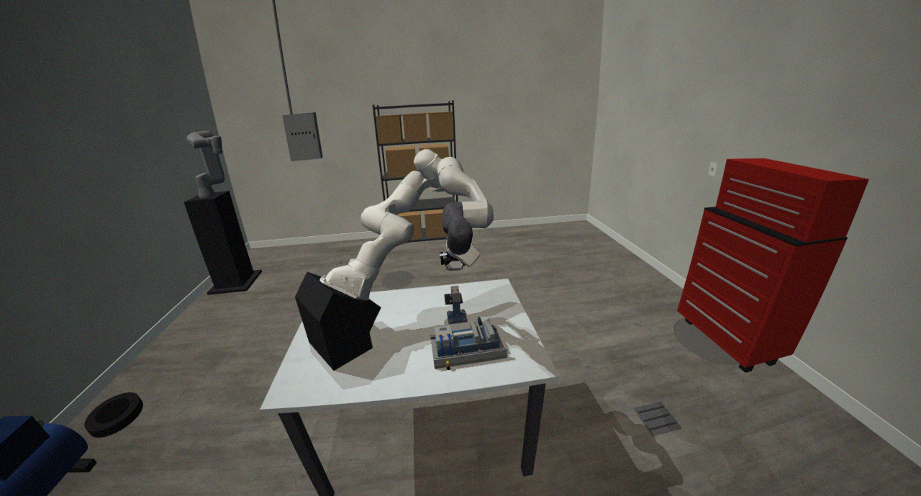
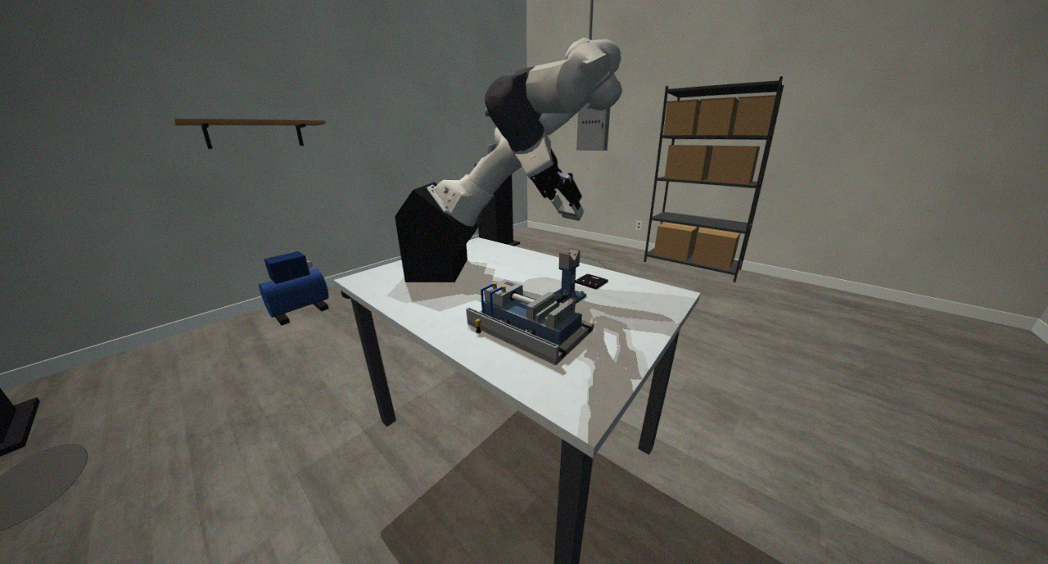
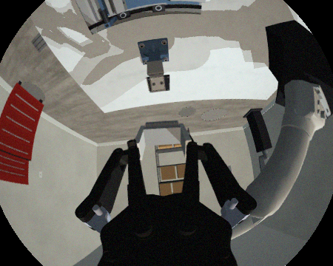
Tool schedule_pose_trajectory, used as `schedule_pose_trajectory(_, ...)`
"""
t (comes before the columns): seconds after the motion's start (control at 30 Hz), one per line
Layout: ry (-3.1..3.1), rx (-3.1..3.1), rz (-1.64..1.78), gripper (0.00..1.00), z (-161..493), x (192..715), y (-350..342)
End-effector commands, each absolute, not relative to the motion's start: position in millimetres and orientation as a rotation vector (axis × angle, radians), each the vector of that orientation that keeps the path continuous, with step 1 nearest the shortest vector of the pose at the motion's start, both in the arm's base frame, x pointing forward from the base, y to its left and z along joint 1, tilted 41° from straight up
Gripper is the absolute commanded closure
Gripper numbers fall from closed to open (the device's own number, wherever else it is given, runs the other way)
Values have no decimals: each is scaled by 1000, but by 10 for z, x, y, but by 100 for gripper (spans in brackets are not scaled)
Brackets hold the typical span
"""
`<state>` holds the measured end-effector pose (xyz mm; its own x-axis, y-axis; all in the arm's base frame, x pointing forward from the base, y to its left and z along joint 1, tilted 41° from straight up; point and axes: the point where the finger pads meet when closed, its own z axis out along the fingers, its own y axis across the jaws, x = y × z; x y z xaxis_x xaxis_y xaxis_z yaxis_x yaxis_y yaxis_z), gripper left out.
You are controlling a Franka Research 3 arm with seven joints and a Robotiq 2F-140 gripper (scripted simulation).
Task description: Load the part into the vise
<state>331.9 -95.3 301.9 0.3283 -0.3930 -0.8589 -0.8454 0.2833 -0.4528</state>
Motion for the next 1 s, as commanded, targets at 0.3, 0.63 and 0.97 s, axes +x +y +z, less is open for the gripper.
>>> schedule_pose_trajectory(0.3, 1237, -1362, 405, 100, 3020, 3333, -941)
schedule_pose_trajectory(0.63, 1233, -1371, 399, 100, 3016, 3336, -937)
schedule_pose_trajectory(0.97, 1232, -1374, 397, 100, 3014, 3337, -936)
